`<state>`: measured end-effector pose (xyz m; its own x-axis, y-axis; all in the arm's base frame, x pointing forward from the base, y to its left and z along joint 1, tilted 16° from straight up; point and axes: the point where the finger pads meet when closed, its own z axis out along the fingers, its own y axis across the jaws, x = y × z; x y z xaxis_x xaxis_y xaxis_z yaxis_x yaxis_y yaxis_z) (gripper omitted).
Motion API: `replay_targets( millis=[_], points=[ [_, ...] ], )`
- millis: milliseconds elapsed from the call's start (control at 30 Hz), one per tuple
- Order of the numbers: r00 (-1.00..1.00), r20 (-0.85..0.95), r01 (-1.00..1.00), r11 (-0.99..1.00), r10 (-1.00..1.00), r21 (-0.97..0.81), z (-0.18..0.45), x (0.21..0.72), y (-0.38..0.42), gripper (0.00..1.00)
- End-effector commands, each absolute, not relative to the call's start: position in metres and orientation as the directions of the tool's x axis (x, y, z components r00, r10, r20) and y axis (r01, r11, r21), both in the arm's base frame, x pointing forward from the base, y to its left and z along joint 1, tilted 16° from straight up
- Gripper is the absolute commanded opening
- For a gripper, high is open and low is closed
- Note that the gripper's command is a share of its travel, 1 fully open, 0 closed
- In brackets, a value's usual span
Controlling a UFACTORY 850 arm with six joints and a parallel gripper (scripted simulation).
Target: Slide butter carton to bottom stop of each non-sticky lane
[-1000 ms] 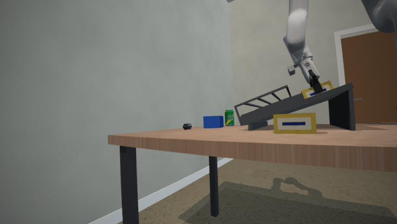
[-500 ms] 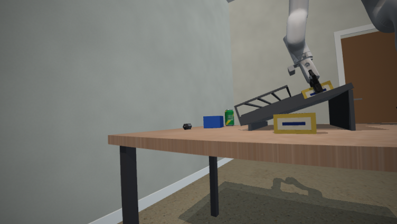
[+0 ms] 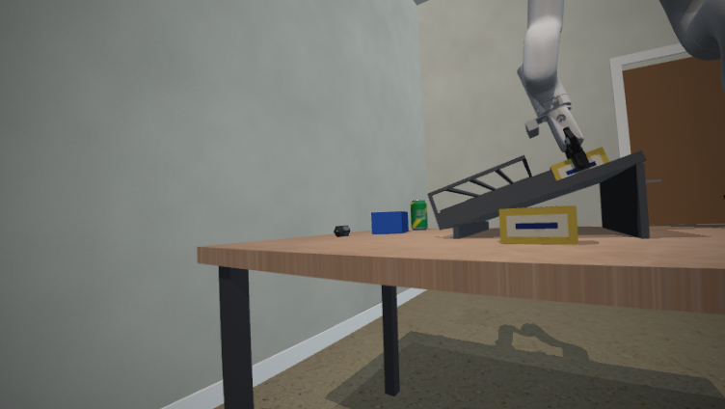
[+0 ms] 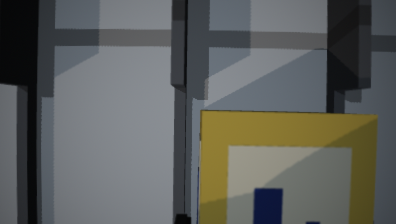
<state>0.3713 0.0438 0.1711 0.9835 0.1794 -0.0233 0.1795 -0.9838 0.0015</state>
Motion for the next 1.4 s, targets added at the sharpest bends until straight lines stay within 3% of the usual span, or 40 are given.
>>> replay_targets(
  millis=[0, 1367],
  points=[
    [0.984, -0.022, 0.179, -0.984, 0.179, 0.002, 0.1716, 0.3719, 0.0438, 0.83],
    [0.984, -0.022, 0.179, -0.984, 0.179, 0.002, 0.1716, 0.3719, 0.0438, 0.86]
  ],
)
